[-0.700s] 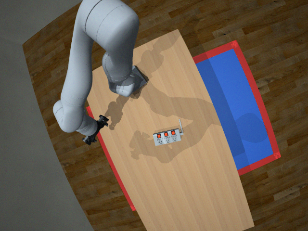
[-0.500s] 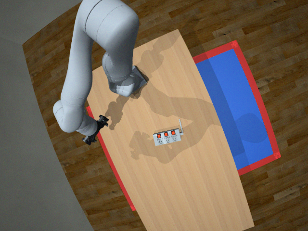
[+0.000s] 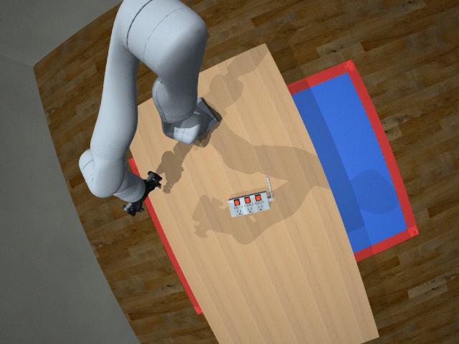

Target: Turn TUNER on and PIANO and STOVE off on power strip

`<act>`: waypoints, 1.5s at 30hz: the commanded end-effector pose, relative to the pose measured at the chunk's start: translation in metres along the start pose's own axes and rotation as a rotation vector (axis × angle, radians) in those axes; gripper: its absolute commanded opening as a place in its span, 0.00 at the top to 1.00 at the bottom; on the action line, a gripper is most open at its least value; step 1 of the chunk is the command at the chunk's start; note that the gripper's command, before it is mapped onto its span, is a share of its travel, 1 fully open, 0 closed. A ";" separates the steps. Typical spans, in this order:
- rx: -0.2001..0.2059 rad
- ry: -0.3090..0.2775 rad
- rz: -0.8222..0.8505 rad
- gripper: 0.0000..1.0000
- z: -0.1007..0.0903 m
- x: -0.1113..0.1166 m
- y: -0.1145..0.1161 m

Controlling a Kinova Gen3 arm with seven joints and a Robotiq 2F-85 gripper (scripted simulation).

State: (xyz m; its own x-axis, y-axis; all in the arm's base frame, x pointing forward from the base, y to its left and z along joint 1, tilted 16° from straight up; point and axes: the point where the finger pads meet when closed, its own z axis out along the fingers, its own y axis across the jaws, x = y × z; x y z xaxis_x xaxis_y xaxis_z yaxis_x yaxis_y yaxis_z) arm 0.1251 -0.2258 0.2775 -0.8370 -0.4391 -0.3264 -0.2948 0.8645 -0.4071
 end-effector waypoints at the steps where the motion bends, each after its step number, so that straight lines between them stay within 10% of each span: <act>1: -0.004 0.010 -0.008 0.00 0.002 0.001 -0.001; 19: -0.161 0.162 -0.350 0.00 0.057 -0.020 0.005; 45: -0.190 0.183 -0.439 0.00 0.069 -0.029 0.010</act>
State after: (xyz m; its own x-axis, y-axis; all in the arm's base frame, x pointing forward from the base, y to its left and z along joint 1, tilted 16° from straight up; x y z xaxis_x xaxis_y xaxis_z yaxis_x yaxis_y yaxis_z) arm 0.1768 -0.2192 0.2239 -0.6748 -0.7380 -0.0005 -0.7030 0.6430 -0.3040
